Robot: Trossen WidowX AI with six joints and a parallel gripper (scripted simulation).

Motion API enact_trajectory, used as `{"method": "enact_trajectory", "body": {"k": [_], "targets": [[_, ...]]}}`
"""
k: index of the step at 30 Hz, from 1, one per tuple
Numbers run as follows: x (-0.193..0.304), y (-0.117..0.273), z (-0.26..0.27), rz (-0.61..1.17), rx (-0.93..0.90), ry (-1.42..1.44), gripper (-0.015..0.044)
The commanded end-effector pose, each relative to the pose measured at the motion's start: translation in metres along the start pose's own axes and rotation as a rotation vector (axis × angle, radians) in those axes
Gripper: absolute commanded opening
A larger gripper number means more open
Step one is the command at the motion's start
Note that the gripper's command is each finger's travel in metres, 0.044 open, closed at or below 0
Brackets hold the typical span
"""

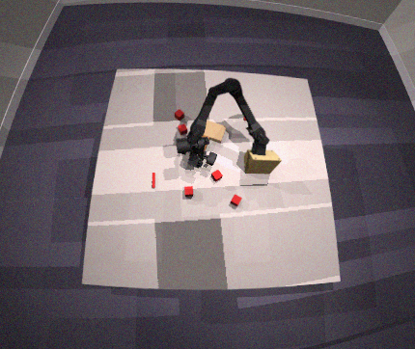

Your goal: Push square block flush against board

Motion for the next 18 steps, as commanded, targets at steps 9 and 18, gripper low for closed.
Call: {"method": "enact_trajectory", "body": {"k": [9,18], "targets": [[-0.012,0.003,0.003,0.001,0.003,0.000,0.0000],[-0.012,0.056,0.004,-0.001,0.001,0.002,0.0000]]}}
Point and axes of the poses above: the point midway between the two fingers, 35 mm back from their tips, its own y axis back along the fingers, its own z axis across the jaws, x = y × z, the point moved 6 cm from there along y, back along the fingers, and after that the axes turned 13 degrees about -y, right-handed, at the moved point
